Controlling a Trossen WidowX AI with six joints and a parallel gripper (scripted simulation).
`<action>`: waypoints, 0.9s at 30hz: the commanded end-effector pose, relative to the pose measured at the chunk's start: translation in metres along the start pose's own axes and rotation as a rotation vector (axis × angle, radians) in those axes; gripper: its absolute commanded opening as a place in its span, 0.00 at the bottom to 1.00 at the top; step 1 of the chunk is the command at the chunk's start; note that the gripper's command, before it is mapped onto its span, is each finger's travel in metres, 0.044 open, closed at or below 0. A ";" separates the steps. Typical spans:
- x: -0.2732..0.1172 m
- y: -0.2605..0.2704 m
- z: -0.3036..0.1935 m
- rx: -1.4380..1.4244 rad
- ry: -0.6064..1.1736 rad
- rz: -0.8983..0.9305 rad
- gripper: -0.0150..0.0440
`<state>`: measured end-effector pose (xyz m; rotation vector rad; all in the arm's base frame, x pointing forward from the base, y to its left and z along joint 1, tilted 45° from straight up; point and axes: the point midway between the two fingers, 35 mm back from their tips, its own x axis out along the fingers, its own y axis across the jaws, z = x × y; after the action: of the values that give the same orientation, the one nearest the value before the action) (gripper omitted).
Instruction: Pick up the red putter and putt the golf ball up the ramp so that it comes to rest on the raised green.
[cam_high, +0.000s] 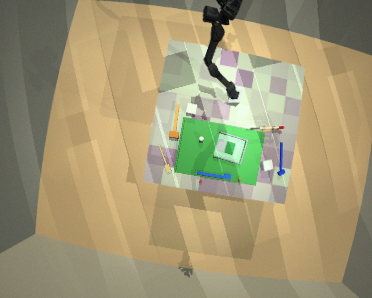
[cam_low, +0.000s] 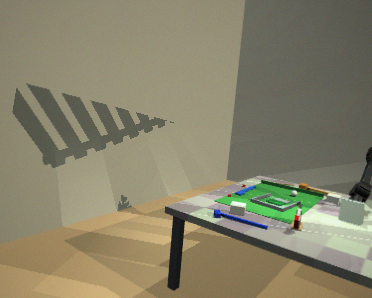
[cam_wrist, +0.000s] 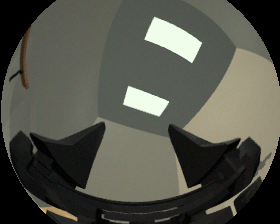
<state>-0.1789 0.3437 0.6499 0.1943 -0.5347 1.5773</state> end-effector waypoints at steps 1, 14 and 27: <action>0.000 0.000 -0.001 -0.002 0.001 -0.001 0.98; 0.041 -0.010 -0.117 -0.225 0.234 -0.034 1.00; 0.049 -0.058 -0.328 -0.489 0.704 -0.001 1.00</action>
<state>-0.0887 0.5149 0.4452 -0.5643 -0.3957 1.3770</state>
